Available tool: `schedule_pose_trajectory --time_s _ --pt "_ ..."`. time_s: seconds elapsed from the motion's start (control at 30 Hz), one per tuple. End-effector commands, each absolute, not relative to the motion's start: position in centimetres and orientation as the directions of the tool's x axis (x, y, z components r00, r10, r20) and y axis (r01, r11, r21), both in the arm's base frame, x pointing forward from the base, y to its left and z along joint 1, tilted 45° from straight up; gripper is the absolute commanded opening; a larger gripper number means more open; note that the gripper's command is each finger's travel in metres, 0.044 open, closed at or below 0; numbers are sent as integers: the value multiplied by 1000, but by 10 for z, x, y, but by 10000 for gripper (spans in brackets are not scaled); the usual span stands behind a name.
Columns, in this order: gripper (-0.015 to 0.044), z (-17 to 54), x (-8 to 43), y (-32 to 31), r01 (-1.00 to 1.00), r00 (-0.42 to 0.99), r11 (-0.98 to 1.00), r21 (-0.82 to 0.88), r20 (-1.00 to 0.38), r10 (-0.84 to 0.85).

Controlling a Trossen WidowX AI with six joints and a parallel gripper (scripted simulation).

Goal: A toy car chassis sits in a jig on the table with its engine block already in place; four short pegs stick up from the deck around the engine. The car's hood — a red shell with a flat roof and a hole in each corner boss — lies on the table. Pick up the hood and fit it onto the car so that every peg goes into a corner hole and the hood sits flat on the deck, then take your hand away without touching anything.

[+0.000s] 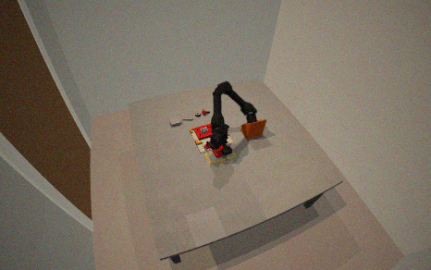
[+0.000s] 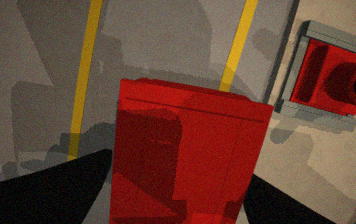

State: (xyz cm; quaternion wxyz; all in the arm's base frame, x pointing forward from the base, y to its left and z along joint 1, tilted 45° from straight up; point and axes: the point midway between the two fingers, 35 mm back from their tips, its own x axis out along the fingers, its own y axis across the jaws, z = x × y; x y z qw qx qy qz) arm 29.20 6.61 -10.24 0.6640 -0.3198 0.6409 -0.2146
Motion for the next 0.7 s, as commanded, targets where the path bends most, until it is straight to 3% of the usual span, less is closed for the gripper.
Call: schedule_pose_trajectory --time_s 0.0,0.23,0.6,0.67 --pt "341 -102 292 66 -125 86 703 -700 -714 -695" --pt "295 -102 292 66 -125 86 703 -700 -714 -695" --pt "6 -89 290 80 -125 86 704 -699 -715 -694" --pt "0 -84 290 85 -125 86 705 -698 -715 -694"
